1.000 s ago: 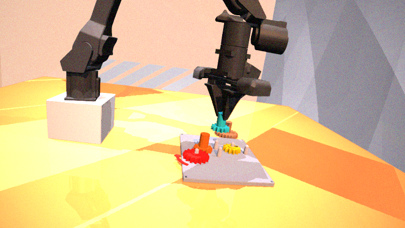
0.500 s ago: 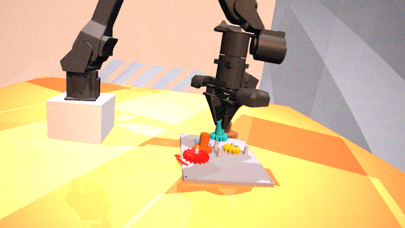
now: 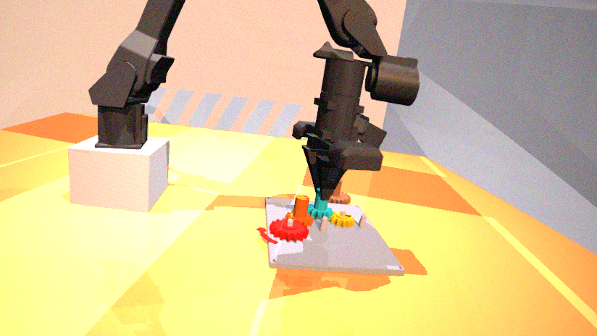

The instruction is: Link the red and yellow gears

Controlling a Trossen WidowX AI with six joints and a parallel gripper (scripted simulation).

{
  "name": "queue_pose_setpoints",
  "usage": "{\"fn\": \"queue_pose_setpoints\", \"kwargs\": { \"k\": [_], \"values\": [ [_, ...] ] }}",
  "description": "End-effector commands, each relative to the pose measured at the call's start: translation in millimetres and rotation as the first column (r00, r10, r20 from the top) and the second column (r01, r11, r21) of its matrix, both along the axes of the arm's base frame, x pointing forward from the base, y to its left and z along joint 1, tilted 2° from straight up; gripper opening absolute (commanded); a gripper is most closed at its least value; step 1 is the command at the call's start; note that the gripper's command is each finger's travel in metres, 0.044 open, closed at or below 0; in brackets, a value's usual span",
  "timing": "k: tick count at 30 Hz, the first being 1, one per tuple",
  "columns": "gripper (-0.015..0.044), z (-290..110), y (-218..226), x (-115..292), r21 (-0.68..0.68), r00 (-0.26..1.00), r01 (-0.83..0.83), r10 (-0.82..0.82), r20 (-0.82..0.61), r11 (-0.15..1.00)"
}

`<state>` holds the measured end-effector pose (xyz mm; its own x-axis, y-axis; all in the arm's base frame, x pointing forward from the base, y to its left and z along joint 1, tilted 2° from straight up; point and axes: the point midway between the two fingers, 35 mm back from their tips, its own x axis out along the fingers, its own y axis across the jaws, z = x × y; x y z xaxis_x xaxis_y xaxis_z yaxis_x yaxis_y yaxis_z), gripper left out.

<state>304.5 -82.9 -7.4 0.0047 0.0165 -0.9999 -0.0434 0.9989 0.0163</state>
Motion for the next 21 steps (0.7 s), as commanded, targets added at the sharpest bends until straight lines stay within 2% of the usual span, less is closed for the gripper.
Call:
{"fn": "queue_pose_setpoints", "kwargs": {
  "k": [1,11,21],
  "values": [
    [0.0,-1.1,-0.6,-0.3,-0.003,1.0,0.023,-0.023,-0.002,1.0],
    [0.0,-1.5,0.4,-0.1,-0.003,0.982,-0.189,0.189,0.001,0.982],
    [0.0,-3.1,-0.4,-0.7,-0.005,0.901,-0.433,0.433,0.004,0.901]
  ]
}}
